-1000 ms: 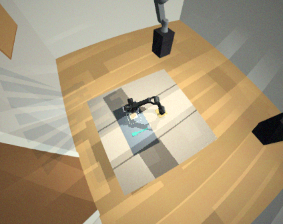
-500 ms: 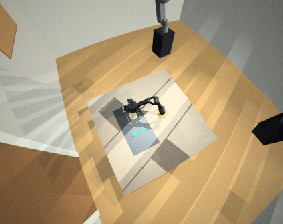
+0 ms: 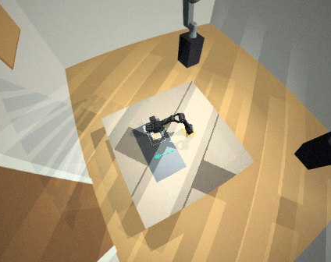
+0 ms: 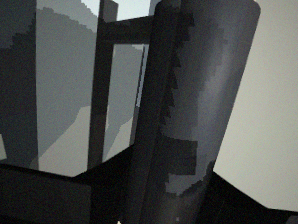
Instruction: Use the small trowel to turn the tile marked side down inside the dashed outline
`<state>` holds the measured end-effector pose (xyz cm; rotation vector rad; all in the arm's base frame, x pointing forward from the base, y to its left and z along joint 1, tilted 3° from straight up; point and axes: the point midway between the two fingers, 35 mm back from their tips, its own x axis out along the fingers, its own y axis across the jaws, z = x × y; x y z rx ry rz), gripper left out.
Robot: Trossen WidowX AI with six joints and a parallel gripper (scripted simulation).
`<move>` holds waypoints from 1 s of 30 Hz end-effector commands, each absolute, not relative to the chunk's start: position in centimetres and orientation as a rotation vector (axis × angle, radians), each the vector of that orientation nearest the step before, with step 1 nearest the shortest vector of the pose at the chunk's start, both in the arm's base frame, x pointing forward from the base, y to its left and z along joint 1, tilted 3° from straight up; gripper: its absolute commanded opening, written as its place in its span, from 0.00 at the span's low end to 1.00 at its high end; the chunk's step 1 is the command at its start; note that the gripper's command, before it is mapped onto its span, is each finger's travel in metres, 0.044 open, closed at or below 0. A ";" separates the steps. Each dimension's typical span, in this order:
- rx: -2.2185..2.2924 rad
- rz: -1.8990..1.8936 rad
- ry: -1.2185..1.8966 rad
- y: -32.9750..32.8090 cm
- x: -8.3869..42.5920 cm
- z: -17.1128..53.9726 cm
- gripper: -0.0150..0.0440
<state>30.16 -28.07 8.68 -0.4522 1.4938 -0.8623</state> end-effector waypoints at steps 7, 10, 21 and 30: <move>-0.458 -0.873 1.494 -28.1 30.1 8.7 0.70; -0.458 -0.873 1.494 -28.1 30.1 8.7 0.76; -0.455 -0.870 1.494 -26.9 30.5 9.7 0.76; -0.452 -0.865 1.494 -23.7 31.0 12.6 0.76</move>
